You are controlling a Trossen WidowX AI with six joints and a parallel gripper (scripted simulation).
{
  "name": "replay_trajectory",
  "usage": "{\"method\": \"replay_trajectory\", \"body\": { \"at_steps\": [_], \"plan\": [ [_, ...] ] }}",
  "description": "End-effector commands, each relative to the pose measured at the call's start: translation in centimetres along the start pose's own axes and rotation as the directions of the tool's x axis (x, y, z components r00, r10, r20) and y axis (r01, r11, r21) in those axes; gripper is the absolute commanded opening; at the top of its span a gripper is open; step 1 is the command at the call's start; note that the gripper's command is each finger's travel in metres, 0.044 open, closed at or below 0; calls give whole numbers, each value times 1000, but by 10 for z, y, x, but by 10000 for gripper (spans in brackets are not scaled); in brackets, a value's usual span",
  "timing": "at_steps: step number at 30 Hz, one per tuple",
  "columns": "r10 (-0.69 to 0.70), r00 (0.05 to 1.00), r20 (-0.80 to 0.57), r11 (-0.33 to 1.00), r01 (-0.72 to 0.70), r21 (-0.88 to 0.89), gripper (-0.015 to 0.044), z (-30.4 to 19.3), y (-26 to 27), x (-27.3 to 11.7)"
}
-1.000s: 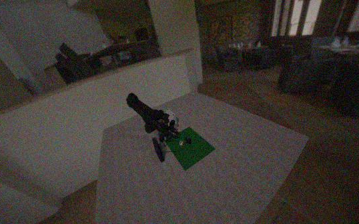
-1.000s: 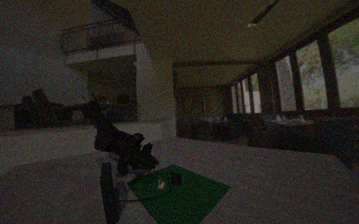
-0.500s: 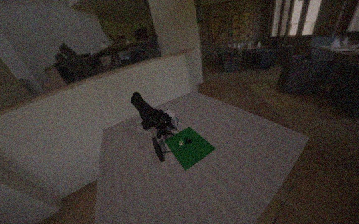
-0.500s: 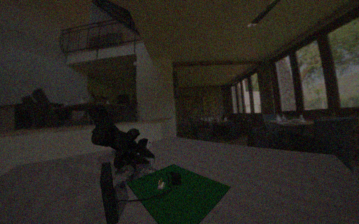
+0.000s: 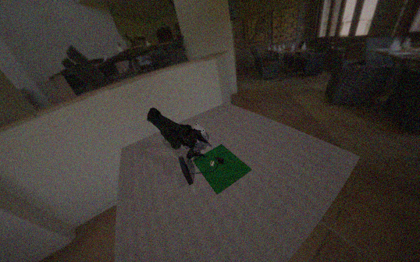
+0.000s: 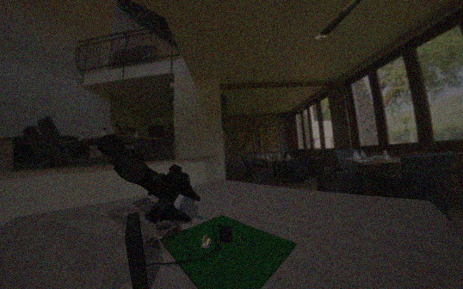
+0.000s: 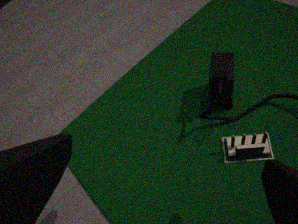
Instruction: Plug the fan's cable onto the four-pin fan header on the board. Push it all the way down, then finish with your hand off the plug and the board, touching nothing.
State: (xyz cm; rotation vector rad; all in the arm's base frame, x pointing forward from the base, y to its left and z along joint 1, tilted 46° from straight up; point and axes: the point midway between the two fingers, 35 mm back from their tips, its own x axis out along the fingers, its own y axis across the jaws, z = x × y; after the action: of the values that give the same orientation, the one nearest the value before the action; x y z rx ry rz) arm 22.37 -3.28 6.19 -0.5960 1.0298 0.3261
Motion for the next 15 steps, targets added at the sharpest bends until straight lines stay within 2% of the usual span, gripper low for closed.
{"method": "replay_trajectory", "body": {
  "at_steps": [1,15],
  "plan": [
    [35,994,-104,999,-31,43,440,0,2,2],
    [50,904,-425,994,-5,107,440,7,4,0]
  ]
}}
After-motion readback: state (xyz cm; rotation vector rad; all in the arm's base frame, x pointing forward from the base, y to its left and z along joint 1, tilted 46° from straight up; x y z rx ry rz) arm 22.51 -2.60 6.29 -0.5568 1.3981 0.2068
